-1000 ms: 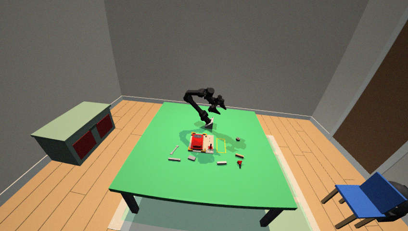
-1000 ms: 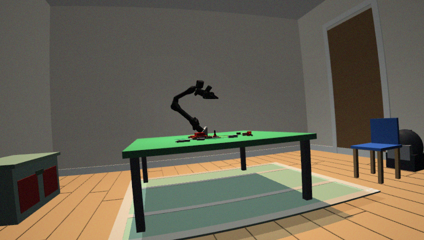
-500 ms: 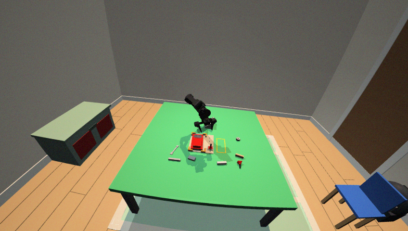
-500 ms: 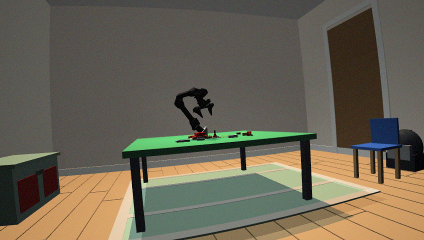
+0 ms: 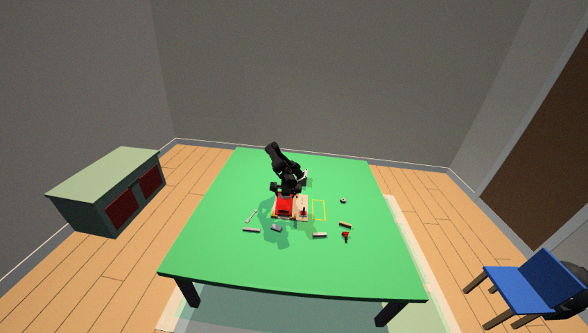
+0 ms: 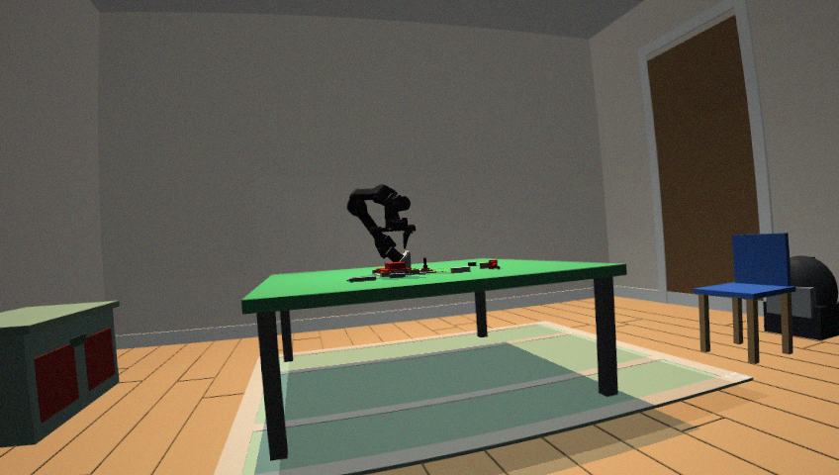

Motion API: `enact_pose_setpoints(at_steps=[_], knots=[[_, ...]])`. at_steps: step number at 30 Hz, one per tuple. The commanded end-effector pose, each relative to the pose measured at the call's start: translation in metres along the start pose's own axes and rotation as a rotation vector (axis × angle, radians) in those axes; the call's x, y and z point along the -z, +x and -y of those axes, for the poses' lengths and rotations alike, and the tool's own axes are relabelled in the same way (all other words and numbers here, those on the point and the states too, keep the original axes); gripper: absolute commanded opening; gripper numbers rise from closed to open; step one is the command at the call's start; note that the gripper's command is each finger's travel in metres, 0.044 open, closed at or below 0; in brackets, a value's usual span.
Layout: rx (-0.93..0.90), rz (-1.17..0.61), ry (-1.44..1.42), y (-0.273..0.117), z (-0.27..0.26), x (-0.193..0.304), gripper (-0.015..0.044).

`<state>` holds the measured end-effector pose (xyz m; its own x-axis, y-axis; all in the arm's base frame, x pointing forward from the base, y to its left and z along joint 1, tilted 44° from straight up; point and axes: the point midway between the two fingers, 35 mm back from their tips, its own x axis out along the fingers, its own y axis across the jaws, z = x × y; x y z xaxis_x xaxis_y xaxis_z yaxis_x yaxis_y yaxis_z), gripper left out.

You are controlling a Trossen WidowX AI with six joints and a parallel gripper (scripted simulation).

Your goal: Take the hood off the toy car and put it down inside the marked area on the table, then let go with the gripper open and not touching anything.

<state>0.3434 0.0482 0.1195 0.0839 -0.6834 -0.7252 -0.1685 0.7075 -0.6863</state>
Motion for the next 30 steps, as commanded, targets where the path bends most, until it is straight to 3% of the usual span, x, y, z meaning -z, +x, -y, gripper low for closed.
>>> enact_pose_setpoints(at_steps=[1, 30], knots=[[0.007, -0.002, 0.004, 0.003, 0.001, 0.0, 0.044], [0.007, -0.001, 0.005, 0.027, 0.001, -0.002, 0.044]])
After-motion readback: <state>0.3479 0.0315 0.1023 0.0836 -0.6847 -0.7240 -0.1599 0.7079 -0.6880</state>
